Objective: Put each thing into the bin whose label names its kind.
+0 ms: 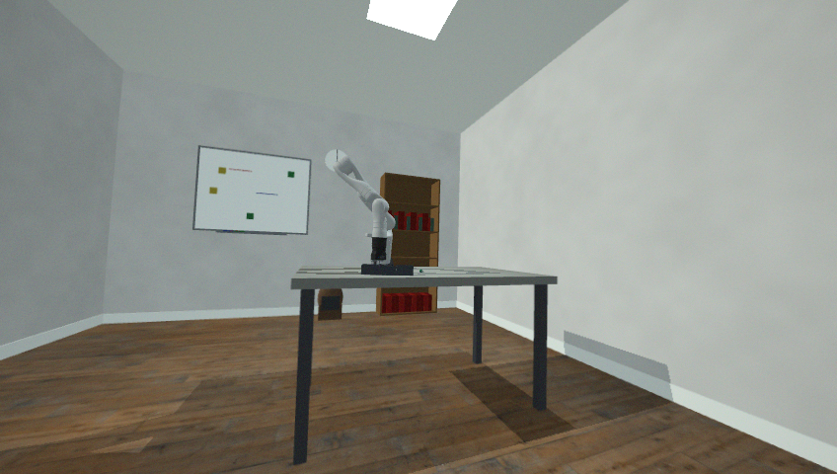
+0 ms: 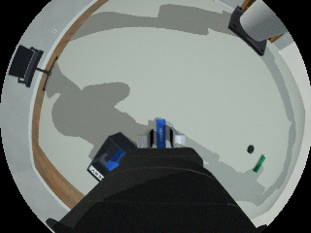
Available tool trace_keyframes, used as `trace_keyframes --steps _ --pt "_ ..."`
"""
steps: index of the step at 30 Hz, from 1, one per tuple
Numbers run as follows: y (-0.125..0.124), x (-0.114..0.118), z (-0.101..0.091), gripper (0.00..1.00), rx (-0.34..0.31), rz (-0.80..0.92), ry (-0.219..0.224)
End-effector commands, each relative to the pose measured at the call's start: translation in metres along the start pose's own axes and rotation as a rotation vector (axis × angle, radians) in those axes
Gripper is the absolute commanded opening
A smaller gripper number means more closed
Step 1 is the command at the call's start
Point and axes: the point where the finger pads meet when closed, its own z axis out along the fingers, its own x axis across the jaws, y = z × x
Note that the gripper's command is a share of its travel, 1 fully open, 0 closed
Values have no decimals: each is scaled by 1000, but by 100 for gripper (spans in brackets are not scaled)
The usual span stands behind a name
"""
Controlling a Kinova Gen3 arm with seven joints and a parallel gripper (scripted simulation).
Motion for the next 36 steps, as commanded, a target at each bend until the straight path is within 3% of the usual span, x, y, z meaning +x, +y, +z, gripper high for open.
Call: trace_keyframes --steps 1,23,24,36 --pt "3 4 3 60 -11 0 8" --pt "-1 0 2 60 -6 -3 5" --pt "-1 0 2 31 -6 -3 5" --pt "-1 0 2 31 -6 -3 5"
